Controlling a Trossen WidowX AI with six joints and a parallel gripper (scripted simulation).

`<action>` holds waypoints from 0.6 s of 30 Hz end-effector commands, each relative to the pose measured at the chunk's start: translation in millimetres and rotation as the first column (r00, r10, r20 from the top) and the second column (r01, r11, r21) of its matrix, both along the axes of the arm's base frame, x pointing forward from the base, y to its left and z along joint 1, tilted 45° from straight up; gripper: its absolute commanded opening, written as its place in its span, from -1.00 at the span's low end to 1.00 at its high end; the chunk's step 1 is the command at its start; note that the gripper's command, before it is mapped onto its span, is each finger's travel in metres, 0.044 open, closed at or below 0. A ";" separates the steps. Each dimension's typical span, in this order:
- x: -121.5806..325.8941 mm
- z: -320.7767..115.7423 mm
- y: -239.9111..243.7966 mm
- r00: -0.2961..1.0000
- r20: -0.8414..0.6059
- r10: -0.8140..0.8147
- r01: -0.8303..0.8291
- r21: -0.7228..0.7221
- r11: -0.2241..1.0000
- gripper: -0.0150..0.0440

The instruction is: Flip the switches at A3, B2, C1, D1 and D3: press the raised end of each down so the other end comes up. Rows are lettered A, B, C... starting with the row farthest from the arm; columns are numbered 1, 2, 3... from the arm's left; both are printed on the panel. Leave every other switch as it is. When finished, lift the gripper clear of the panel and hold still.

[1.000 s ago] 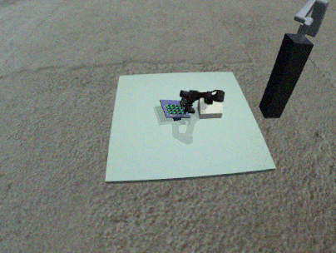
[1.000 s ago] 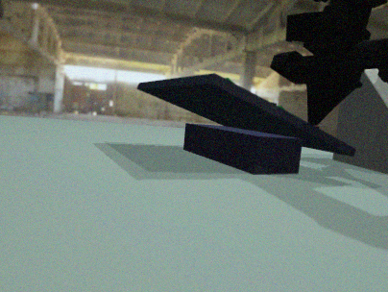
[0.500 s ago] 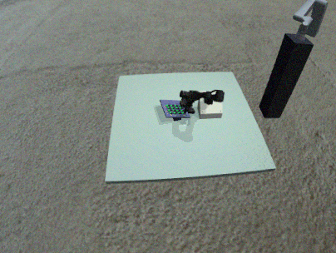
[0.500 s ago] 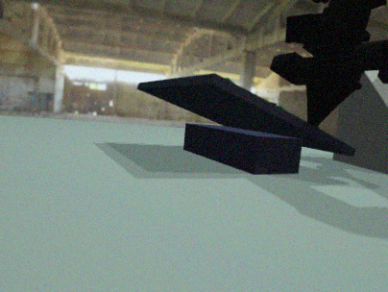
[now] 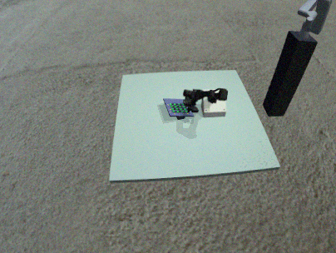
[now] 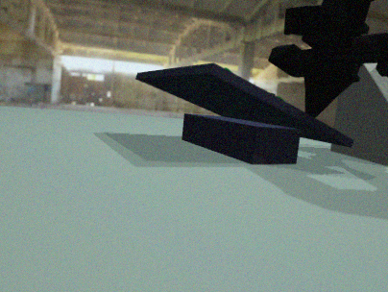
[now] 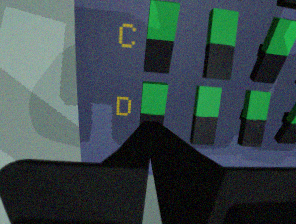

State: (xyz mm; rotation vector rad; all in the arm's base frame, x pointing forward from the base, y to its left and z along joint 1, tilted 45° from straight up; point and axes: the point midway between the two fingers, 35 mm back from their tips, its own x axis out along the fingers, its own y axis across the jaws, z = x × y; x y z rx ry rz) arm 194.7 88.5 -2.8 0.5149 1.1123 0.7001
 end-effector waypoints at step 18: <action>-14.6 40.2 -47.5 1.000 -0.024 0.014 -0.014 -0.011 1.000 -0.49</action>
